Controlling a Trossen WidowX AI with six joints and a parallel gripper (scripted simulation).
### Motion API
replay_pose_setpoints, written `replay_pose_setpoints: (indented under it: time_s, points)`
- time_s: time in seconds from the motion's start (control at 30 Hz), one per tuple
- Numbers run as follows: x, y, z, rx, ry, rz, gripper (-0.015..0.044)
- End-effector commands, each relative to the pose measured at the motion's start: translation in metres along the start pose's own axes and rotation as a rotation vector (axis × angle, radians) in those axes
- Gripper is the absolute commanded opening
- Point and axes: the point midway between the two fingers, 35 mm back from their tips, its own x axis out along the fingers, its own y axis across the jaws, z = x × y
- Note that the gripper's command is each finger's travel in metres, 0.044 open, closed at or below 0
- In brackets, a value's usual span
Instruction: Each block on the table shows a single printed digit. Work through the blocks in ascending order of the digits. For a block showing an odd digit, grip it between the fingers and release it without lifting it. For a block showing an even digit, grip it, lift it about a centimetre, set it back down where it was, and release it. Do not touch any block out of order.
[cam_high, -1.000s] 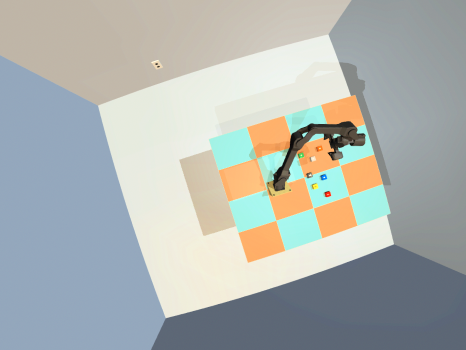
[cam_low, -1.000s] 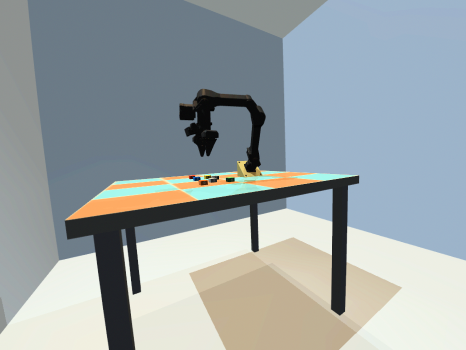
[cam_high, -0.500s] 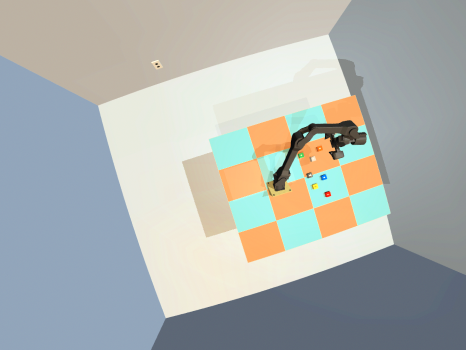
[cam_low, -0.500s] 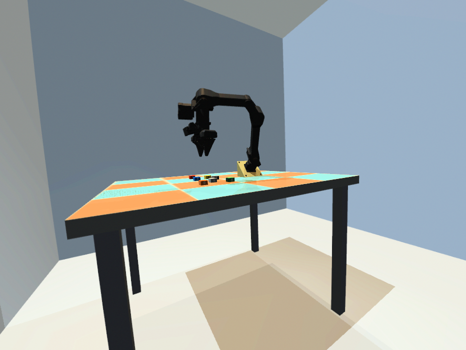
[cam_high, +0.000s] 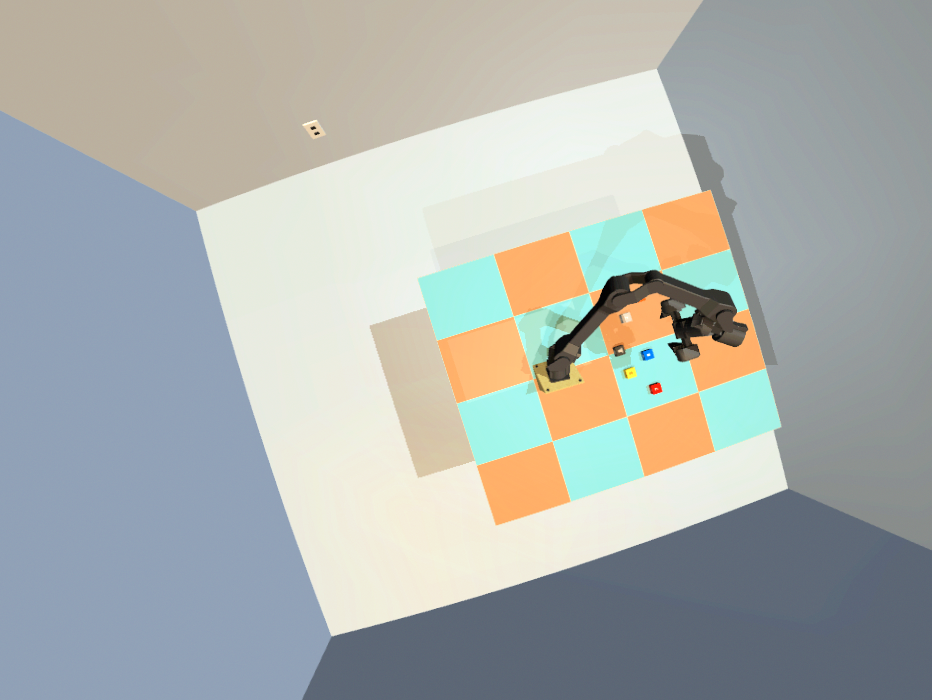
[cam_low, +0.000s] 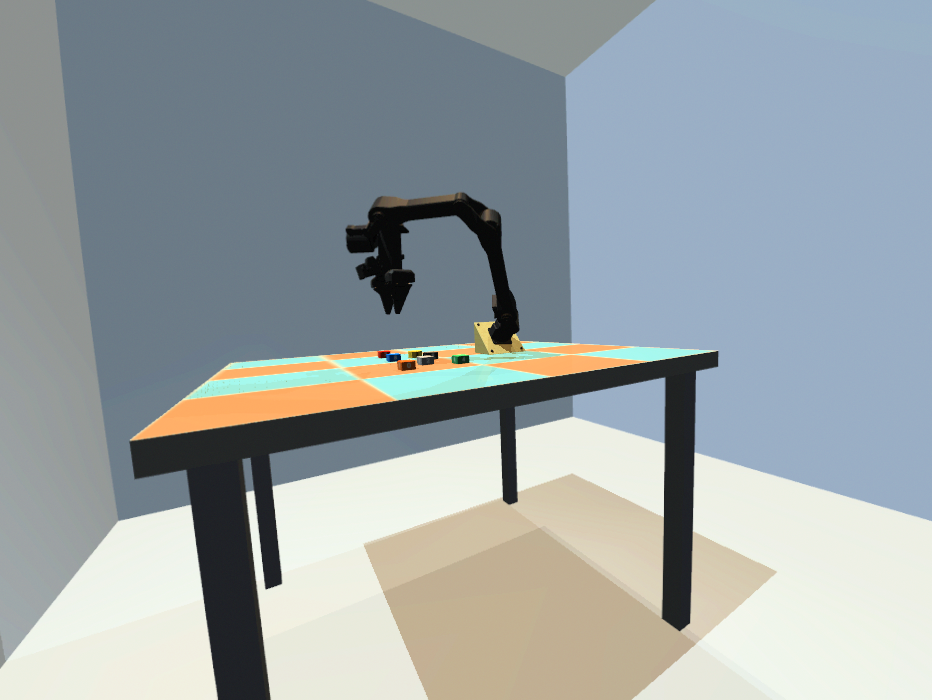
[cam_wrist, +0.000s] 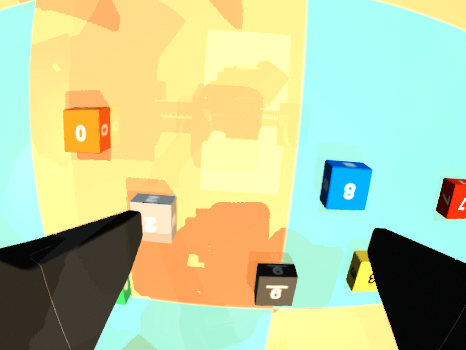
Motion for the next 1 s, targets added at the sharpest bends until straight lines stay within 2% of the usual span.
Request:
replay_pose_setpoints:
  time_s: [0.0,0.8,0.97]
  points:
    - [0.002,-0.062,-0.022,-0.008,0.012,0.016,0.0400]
    - [0.002,-0.066,-0.024,-0.009,0.013,0.018,0.0400]
    - [-0.001,-0.113,-0.016,-0.009,0.011,0.011,0.0400]
